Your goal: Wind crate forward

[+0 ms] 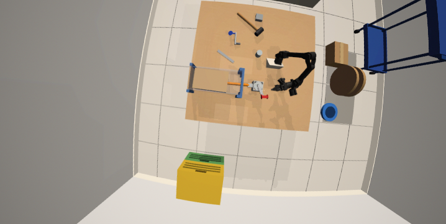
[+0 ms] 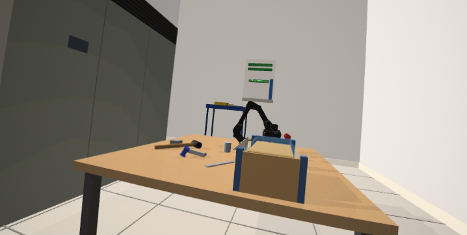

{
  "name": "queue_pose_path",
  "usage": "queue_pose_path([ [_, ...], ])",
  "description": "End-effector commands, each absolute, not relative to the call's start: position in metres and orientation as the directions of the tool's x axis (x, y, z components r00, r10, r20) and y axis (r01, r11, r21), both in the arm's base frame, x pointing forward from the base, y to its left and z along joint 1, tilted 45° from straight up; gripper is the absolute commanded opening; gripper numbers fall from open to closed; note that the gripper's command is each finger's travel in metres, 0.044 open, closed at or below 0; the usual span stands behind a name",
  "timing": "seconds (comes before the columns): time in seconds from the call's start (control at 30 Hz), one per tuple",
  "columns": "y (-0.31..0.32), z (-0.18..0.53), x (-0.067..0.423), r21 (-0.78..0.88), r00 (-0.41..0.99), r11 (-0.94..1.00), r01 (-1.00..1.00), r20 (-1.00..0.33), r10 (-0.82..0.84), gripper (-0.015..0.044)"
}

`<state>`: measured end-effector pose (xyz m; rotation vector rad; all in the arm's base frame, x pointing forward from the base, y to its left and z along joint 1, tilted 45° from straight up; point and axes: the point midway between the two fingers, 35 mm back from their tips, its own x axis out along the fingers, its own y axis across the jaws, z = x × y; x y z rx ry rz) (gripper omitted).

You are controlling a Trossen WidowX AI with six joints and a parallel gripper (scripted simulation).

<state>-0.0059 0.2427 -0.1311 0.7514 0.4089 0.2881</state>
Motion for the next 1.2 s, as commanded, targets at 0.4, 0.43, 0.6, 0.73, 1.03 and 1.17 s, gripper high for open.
queue_pose_path([
  [0.4, 0.261, -0.116, -0.012, 0.710, 0.882, 0.697, -0.101, -0.261, 0.393, 0.0240],
  [0.43, 0.269, -0.109, -0.014, 0.710, 0.882, 0.697, -0.101, -0.261, 0.394, 0.0240],
  [0.6, 0.311, -0.060, -0.018, 0.711, 0.883, 0.695, -0.107, -0.253, 0.395, 0.0240],
  [0.73, 0.312, -0.058, -0.018, 0.711, 0.883, 0.695, -0.107, -0.252, 0.395, 0.0240],
  [1.03, 0.312, -0.061, -0.019, 0.729, 0.881, 0.678, -0.094, -0.257, 0.398, 0.0240],
  [1.17, 0.312, -0.061, -0.019, 0.729, 0.881, 0.678, -0.094, -0.257, 0.398, 0.0240],
])
